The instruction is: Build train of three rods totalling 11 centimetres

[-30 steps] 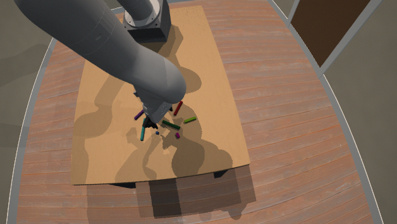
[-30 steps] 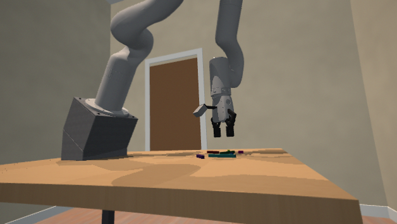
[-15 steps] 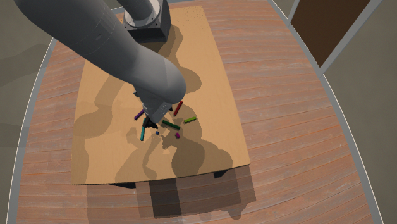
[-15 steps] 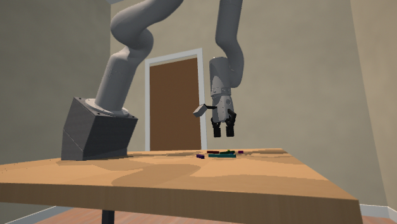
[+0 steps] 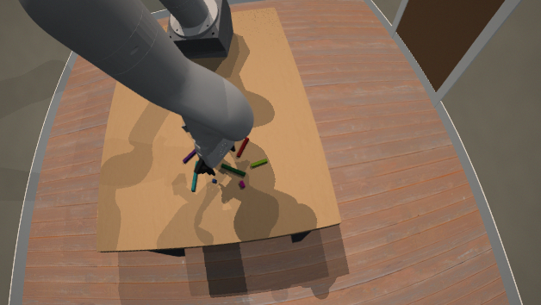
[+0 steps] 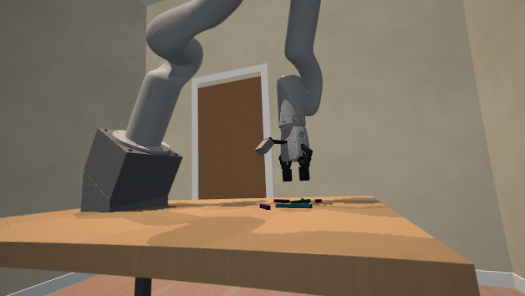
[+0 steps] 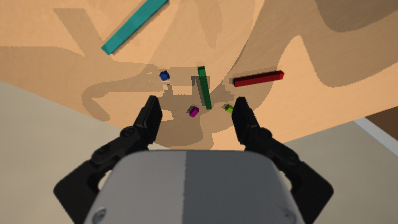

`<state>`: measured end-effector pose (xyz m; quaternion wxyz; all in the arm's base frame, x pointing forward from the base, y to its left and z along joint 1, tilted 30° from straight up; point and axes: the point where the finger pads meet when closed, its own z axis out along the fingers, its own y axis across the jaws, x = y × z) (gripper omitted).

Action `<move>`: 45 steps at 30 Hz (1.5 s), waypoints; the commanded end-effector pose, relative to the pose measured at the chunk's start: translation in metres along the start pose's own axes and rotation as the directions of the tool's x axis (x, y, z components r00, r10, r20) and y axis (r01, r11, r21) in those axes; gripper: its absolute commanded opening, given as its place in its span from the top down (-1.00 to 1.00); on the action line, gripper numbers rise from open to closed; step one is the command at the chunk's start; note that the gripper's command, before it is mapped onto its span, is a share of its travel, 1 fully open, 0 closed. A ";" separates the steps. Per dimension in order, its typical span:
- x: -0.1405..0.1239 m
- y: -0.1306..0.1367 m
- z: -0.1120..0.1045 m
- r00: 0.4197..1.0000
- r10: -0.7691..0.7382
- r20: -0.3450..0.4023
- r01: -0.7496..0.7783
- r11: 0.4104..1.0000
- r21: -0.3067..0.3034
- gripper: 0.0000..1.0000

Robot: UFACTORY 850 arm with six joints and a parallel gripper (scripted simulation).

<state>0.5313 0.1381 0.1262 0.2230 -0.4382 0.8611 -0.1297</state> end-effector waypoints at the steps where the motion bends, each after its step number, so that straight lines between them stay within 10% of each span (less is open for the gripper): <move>1: -0.001 0.000 0.000 1.000 0.000 0.001 0.000 1.000 0.001 -1.00; 17: -0.001 0.000 0.000 1.000 0.000 0.001 0.000 1.000 0.001 -1.00; 29: -0.082 0.027 0.000 1.000 0.000 0.001 0.000 1.000 0.002 -1.00; 45: -0.085 0.028 0.000 1.000 0.000 0.001 0.000 1.000 0.001 -1.00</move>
